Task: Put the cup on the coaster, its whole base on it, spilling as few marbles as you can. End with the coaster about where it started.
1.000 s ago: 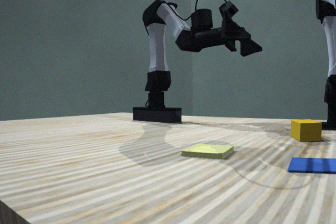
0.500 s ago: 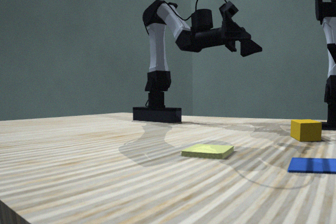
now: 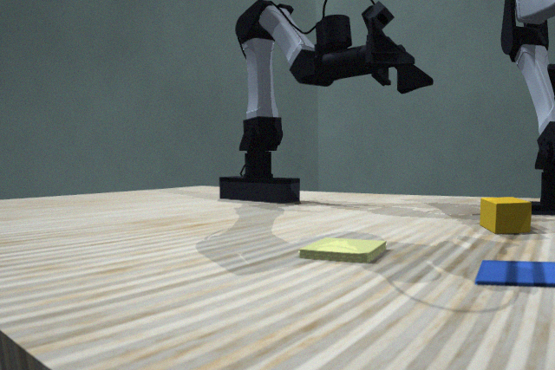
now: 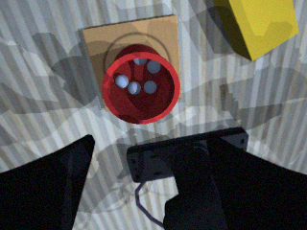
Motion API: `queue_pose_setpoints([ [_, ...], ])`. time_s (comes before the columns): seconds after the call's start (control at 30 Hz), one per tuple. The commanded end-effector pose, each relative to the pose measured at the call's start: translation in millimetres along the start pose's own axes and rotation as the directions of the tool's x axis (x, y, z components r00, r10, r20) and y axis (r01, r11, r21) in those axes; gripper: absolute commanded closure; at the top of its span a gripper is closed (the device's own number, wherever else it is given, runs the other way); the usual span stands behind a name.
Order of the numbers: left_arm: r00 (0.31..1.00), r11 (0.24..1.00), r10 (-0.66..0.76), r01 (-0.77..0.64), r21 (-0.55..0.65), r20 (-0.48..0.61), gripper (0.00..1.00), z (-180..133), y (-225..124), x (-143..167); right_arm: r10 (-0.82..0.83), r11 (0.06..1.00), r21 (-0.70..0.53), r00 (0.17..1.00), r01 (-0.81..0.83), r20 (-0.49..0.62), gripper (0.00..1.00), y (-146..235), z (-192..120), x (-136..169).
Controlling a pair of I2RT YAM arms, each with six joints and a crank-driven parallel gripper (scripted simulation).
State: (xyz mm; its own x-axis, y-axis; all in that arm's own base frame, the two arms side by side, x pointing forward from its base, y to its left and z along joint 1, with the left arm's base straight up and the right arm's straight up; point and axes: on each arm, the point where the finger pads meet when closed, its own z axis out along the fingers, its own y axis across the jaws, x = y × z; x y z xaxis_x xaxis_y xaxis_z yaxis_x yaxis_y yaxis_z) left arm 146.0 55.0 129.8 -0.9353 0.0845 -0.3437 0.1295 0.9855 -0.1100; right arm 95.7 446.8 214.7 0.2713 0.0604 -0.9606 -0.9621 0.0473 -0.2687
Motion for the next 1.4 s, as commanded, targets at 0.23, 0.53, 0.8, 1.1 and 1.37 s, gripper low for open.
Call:
queue_pose_setpoints([
  [0.23,0.915,0.993,0.120,-0.116,-0.034,0.384,0.00,12,2,-3,-0.005,1.000,0.005,1.000,0.005,0.018,0.00,-2,1,-7],
  [0.53,0.858,0.990,0.115,-0.061,-0.123,0.500,0.00,27,9,9,-0.005,1.000,0.005,1.000,0.005,0.018,0.00,-2,1,-7],
  [0.8,0.867,0.994,0.063,-0.012,-0.105,0.494,0.00,35,8,19,-0.005,1.000,0.005,1.000,0.005,0.018,0.00,-2,1,-7],
  [1.1,0.866,0.994,0.068,-0.014,-0.112,0.495,0.00,33,8,17,-0.005,1.000,0.005,1.000,0.005,0.018,0.00,-2,1,-7],
  [1.37,0.865,0.993,0.076,-0.021,-0.116,0.496,0.00,31,9,16,-0.005,1.000,0.005,1.000,0.005,0.018,0.00,-2,1,-7],
])
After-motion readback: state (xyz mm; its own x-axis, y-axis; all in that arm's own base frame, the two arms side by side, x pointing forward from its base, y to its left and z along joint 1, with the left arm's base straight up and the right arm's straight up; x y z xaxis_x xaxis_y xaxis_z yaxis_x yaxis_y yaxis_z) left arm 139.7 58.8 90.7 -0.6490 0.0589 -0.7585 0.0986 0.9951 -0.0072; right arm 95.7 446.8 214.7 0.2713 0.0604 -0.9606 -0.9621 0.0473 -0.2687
